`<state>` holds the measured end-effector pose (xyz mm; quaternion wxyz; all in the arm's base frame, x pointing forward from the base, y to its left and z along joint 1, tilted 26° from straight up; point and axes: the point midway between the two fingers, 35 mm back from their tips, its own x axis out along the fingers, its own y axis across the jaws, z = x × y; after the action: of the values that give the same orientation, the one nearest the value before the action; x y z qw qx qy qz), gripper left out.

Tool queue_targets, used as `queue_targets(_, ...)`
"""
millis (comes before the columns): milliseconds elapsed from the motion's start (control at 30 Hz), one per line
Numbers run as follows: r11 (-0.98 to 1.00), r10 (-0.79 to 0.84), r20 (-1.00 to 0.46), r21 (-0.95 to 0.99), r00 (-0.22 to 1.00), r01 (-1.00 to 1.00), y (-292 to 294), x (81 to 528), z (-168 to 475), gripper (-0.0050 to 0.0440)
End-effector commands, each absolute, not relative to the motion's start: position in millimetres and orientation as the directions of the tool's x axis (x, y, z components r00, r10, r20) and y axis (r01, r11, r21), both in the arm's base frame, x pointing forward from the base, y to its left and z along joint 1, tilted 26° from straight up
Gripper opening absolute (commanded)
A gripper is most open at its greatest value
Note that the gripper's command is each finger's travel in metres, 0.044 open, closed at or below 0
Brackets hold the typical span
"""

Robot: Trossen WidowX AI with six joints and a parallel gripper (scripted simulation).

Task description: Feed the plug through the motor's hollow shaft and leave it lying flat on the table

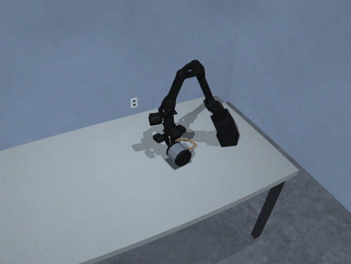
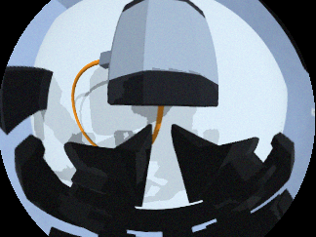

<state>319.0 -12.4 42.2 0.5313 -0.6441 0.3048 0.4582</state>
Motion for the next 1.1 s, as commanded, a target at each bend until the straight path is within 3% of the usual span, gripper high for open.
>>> queue_targets(0, -0.248, 0.089, -0.917, -0.398, 0.388, -0.883, -11.6, 317.7, 37.7, 0.01)
queue_targets(400, -0.248, 0.089, -0.917, -0.398, 0.388, -0.883, -8.2, 319.5, 31.6, 0.01)
queue_targets(767, -0.249, 0.094, -0.915, -0.403, 0.393, -0.88, -8.3, 320.1, 34.0, 0.0027)
queue_targets(1067, -0.249, 0.094, -0.915, -0.403, 0.393, -0.881, -8.0, 320.1, 34.0, 0.0)
